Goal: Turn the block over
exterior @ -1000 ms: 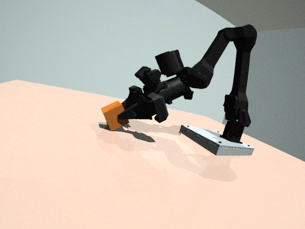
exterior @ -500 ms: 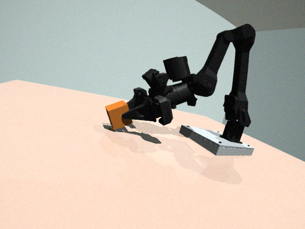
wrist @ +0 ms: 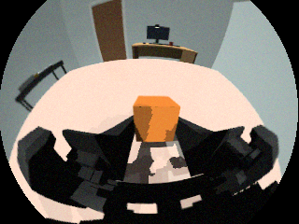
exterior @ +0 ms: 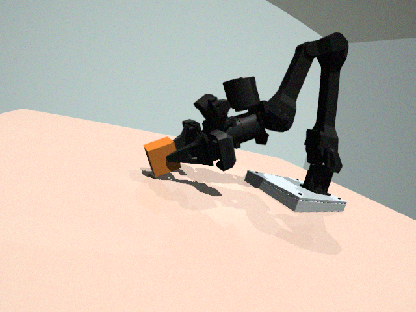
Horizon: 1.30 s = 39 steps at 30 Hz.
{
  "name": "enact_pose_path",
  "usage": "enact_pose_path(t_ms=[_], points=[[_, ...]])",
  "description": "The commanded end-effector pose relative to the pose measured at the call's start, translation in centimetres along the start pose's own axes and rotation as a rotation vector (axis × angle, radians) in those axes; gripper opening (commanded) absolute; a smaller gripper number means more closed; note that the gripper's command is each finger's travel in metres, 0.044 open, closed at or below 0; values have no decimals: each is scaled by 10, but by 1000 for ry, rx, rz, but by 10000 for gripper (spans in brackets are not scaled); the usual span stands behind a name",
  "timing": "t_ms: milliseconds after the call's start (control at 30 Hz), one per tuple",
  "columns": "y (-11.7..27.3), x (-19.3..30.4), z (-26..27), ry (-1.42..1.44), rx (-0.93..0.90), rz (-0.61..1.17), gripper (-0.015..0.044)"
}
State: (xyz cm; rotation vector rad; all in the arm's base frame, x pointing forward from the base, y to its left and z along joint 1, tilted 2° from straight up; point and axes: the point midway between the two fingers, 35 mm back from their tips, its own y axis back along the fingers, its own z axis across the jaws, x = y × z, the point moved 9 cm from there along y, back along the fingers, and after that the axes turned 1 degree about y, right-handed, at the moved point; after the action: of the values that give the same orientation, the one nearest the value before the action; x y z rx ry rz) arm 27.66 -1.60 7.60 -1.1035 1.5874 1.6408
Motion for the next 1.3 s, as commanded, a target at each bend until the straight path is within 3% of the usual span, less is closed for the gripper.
enact_pose_path(t_ms=[0,300,1267], points=[[0,-1,0,-4,-4,-9,210],[0,-1,0,-4,-4,-9,440],[0,-1,0,-4,-4,-9,440]])
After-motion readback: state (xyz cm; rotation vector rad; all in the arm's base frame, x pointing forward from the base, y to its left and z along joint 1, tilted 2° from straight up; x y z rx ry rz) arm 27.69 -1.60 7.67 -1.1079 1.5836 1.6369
